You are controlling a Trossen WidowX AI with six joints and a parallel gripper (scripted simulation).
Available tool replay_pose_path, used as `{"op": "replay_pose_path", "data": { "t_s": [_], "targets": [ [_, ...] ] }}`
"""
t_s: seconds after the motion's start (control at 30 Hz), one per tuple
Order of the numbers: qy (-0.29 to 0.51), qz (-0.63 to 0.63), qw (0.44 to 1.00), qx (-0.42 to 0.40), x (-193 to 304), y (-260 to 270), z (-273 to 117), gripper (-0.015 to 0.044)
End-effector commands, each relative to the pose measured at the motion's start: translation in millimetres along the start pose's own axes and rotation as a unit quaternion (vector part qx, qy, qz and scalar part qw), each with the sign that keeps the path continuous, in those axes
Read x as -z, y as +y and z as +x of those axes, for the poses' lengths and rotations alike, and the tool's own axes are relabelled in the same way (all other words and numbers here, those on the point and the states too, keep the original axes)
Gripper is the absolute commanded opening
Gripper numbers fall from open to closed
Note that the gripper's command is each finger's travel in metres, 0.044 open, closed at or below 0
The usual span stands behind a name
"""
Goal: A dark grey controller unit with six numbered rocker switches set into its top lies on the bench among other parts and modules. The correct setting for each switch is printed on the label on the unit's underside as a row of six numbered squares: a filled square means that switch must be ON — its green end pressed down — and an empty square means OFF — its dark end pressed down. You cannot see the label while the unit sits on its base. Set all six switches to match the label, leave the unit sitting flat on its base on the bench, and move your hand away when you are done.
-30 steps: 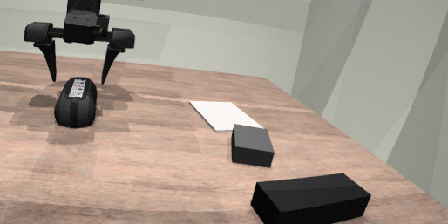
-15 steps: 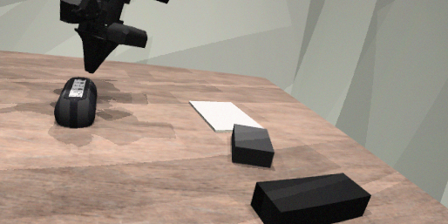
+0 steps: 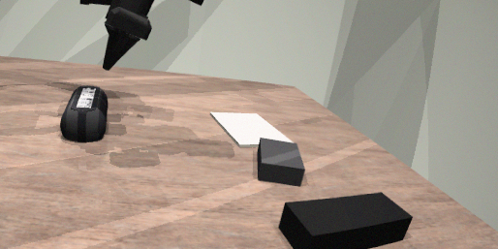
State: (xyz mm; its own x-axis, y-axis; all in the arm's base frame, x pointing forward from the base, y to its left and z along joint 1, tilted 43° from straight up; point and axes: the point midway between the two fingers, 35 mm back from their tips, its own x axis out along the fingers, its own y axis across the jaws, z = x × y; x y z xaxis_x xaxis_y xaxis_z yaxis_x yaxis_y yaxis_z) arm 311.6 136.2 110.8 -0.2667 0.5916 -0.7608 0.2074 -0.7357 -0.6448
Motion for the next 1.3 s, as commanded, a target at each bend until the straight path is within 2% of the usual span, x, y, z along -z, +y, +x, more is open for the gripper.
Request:
{"op": "replay_pose_path", "data": {
  "t_s": [0.0,0.37,0.47,0.67,0.93,1.1,1.27],
  "targets": [
    [-0.002,0.008,1.000,-0.002,0.7,0.8,-0.7,0.0000],
    [-0.002,0.008,1.000,-0.002,0.7,0.8,-0.7,0.0000],
    [0.003,-0.017,1.000,-0.004,0.0,-0.8,0.0,0.0079],
    [0.046,-0.237,0.970,-0.021,-7.2,-15.5,6.0,0.0236],
    [0.094,-0.517,0.848,-0.061,-20.2,-34.8,14.3,0.0440],
    [0.115,-0.662,0.734,-0.093,-29.7,-45.6,19.5,0.0440],
    [0.118,-0.680,0.717,-0.097,-31.1,-47.0,20.2,0.0440]
  ]
}}
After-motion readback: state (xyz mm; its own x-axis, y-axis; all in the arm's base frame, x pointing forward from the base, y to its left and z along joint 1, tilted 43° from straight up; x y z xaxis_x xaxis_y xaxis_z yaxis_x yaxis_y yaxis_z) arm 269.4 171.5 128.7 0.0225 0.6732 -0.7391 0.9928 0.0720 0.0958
